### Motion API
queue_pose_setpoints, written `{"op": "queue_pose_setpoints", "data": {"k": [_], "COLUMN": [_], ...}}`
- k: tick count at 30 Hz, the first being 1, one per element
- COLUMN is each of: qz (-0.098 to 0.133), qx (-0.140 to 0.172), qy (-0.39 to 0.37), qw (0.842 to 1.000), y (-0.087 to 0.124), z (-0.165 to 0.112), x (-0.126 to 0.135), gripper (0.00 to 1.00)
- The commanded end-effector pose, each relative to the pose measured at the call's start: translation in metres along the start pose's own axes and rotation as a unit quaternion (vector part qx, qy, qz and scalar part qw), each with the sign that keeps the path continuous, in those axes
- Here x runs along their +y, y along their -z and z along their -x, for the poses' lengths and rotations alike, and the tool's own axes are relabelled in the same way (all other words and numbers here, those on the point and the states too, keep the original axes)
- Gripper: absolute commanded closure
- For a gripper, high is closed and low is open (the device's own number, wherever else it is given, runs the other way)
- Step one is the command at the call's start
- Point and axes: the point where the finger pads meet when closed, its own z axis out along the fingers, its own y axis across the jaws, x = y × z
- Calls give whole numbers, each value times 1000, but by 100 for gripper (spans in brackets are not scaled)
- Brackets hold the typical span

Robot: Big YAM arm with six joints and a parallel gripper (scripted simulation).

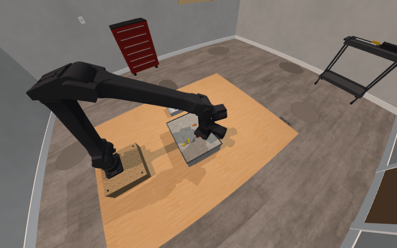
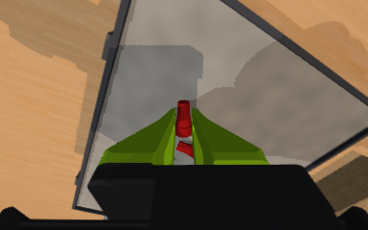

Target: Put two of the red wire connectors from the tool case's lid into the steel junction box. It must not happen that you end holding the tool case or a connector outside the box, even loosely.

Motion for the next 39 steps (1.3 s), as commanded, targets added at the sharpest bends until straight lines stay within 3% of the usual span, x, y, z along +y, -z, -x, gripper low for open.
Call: {"op": "queue_pose_setpoints", "data": {"k": [1,19,23,36,39], "qz": [11,11,14,25,22], "qx": [-9,-9,-11,-20,-18], "qy": [-2,-2,-2,-2,-2], "qw": [1000,1000,1000,999,1000], "y": [2,5,14,84,87], "z": [14,14,15,16,16], "x": [11,12,13,13,13], "gripper": [90,90,90,90,90]}}
